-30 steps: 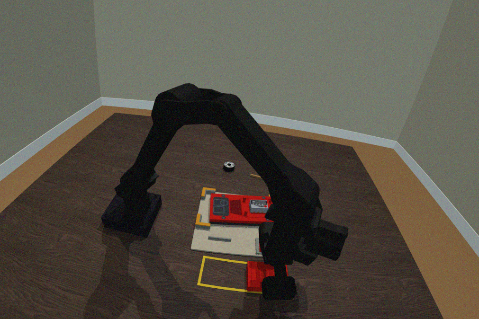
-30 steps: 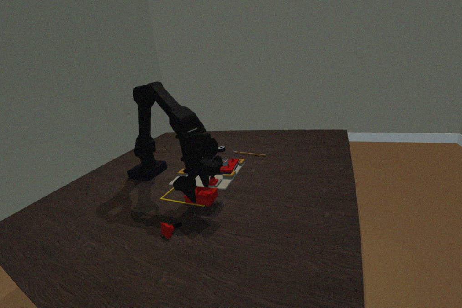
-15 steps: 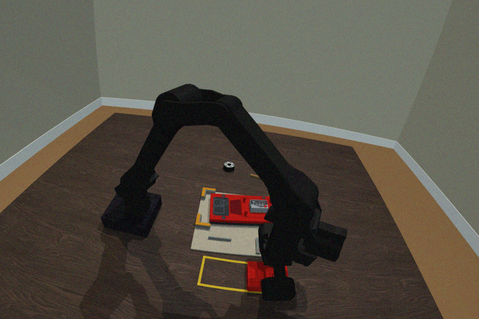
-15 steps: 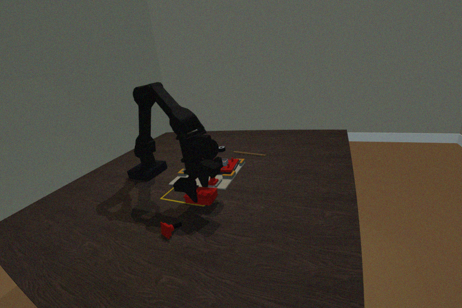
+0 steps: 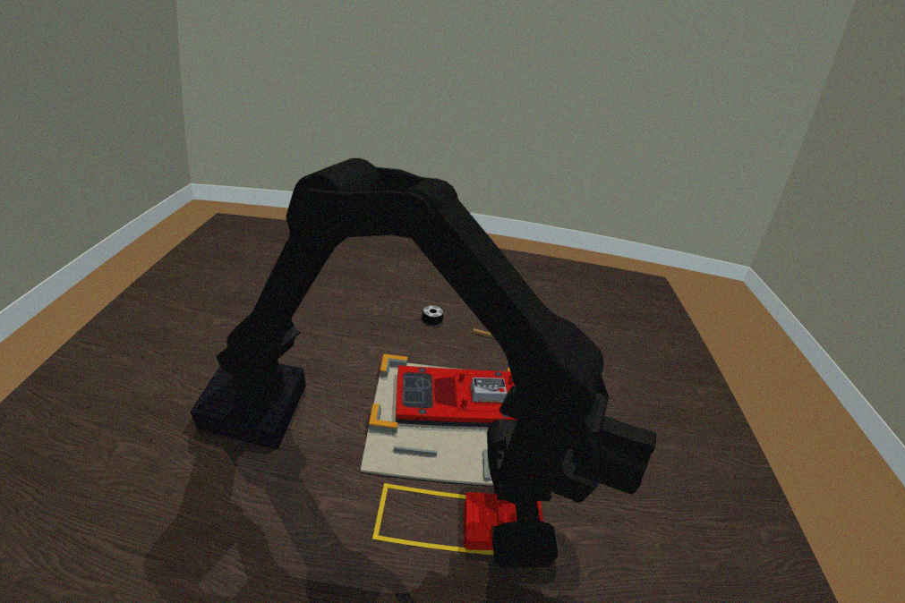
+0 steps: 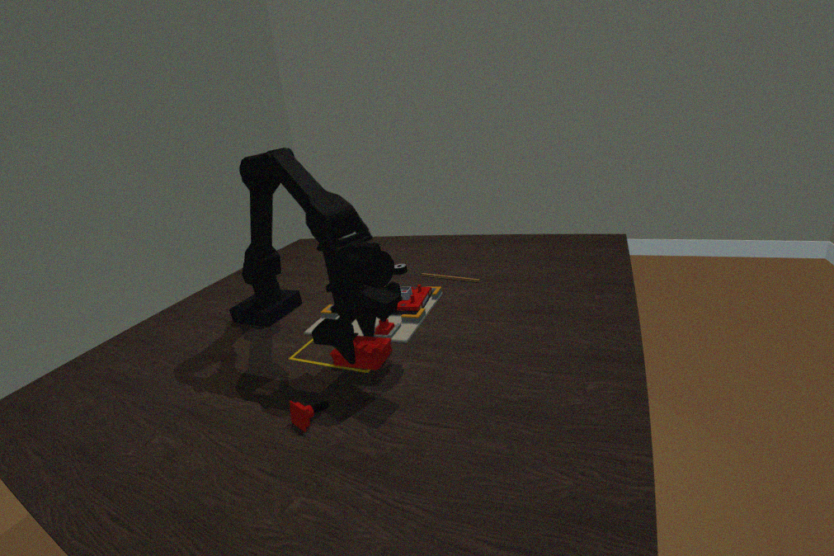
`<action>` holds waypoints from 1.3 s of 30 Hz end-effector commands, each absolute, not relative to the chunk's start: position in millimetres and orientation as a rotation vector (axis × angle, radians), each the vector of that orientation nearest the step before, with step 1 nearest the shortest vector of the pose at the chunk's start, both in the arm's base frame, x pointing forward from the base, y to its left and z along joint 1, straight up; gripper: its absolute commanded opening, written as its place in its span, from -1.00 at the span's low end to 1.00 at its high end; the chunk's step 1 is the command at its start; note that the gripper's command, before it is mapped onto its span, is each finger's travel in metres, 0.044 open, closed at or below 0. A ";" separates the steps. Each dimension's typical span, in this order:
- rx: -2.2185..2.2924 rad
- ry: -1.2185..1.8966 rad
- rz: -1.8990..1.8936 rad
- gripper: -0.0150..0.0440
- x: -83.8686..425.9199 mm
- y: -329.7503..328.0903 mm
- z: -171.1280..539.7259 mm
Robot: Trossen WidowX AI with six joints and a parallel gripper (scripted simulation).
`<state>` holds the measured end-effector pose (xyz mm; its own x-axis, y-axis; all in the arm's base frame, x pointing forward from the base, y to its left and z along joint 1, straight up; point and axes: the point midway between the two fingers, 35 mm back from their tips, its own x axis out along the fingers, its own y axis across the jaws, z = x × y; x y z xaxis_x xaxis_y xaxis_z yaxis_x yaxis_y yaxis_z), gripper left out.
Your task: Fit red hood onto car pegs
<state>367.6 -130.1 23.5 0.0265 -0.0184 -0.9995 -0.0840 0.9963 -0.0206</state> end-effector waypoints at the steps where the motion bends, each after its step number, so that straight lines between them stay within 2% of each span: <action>1: -0.084 1.535 0.048 -0.45 369.1 -130.5 34.3; 2: -0.084 1.535 0.048 -0.49 369.0 -130.5 37.0; 22: -0.084 1.534 0.048 -0.49 366.6 -129.3 105.4; 32: -0.083 1.541 0.051 -0.49 366.0 -128.2 112.1; 39: -0.088 1.539 0.059 -0.49 370.5 -94.9 113.0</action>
<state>368.0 -111.8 110.9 0.0245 -0.0148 -0.9996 -0.0869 0.9961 -0.0168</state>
